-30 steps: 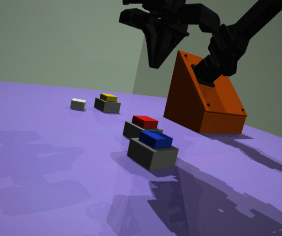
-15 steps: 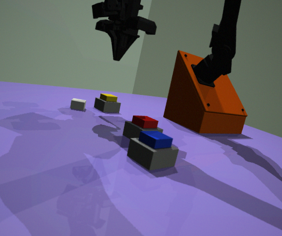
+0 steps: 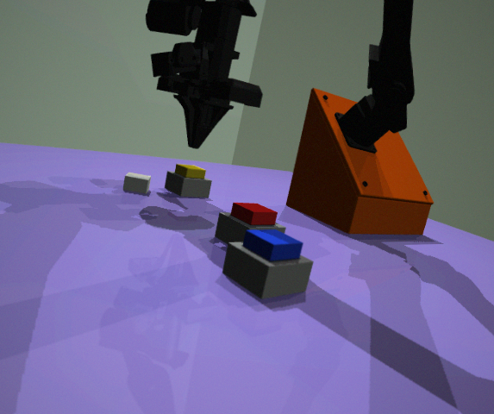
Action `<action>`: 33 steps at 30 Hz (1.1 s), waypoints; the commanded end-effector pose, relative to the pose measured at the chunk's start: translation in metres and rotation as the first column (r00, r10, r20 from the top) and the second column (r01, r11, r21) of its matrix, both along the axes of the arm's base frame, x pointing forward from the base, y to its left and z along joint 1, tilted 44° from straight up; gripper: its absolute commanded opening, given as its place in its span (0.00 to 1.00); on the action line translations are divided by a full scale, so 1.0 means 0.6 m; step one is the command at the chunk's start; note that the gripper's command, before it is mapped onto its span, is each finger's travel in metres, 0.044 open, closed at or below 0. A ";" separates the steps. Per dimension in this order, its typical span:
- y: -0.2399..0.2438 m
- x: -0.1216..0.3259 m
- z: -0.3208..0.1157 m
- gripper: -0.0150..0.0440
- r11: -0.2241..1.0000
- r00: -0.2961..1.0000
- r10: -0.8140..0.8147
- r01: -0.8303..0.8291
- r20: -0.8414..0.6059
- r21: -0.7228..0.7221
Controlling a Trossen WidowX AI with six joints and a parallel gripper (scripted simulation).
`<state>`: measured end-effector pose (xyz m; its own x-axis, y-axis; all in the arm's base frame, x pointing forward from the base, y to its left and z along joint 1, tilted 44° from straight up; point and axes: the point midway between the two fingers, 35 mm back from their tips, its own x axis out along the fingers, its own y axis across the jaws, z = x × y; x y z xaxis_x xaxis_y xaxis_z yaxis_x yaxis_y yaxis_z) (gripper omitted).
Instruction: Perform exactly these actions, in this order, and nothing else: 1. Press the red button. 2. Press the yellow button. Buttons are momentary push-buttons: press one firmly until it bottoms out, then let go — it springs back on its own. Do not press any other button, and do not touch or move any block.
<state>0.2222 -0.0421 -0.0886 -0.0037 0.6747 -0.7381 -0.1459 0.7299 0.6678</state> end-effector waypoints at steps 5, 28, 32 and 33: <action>0.018 -0.002 -0.017 0.29 1.000 1.000 -0.001 0.001 -0.005 0.007; 0.044 -0.003 -0.043 0.29 1.000 1.000 -0.001 0.001 -0.005 0.009; 0.044 -0.003 -0.043 0.29 1.000 1.000 -0.001 0.001 -0.005 0.009; 0.044 -0.003 -0.043 0.29 1.000 1.000 -0.001 0.001 -0.005 0.009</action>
<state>0.2227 -0.0184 -0.1137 -0.0003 0.6760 -0.7369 -0.1479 0.7288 0.6686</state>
